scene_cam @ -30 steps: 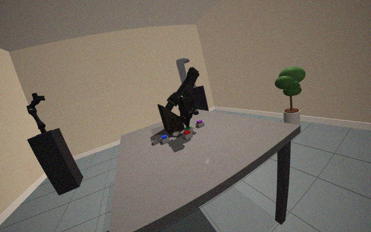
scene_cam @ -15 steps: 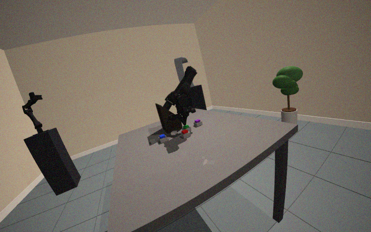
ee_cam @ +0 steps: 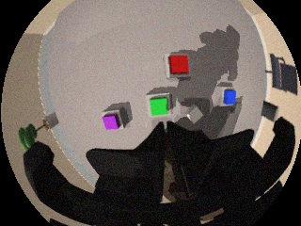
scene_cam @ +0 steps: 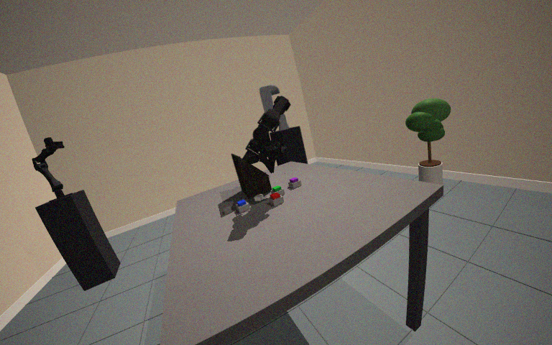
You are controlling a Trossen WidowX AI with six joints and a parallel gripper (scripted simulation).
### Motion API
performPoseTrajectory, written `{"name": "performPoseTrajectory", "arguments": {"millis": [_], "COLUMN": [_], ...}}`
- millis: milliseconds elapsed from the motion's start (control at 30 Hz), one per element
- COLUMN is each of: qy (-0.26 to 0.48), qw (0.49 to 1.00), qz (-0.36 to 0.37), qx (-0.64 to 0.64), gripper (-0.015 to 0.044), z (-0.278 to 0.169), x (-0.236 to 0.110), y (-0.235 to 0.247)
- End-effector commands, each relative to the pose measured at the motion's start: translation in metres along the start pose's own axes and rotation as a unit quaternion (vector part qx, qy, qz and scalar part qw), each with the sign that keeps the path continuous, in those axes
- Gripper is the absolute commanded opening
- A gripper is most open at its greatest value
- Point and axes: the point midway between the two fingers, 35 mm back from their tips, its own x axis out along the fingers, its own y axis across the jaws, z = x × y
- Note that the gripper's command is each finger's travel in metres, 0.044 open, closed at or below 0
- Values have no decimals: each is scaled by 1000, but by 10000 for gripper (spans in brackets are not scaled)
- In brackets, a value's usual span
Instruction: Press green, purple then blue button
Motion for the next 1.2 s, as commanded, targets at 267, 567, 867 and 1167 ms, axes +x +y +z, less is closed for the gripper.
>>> {"name": "performPoseTrajectory", "arguments": {"millis": [267, 567, 867, 1167], "qy": [-1, 0, -1, -1], "qw": [1000, 1000, 1000, 1000], "qz": [-8, 0, 1, 1], "qx": [-6, -7, -7, -7], "gripper": [20, 20, 20, 20], "z": [-6, -26, -26, -26], "x": [-15, -15, 45, 51], "y": [59, 114, 114, 114]}}
